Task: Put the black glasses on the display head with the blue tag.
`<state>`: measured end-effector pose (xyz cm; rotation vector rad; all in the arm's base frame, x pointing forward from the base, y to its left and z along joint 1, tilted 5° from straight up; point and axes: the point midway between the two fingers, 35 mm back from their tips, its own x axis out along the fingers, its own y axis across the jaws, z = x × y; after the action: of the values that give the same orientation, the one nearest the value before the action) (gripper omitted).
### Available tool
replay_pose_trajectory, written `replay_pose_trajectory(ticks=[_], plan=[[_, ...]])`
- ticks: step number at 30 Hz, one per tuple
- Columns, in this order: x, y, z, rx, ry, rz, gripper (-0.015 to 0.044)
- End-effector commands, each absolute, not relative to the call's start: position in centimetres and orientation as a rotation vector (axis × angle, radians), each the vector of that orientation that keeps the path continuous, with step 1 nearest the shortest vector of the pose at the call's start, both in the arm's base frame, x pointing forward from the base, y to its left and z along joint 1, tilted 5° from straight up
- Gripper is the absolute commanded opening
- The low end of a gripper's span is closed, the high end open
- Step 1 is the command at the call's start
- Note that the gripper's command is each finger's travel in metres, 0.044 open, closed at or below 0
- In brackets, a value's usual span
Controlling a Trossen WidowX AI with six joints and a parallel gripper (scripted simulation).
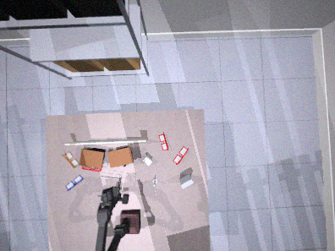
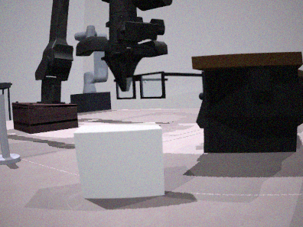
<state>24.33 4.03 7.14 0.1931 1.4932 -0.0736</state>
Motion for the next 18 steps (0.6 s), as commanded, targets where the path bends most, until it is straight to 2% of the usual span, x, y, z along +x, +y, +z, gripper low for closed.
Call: replay_pose_trajectory(ticks=[1, 18], plan=[[24.4, 4.0, 6.8, 0.193, 1.491, -0.080, 0.0000], [24.5, 4.1, 5.1, 0.193, 1.491, -0.080, 0.0000]])
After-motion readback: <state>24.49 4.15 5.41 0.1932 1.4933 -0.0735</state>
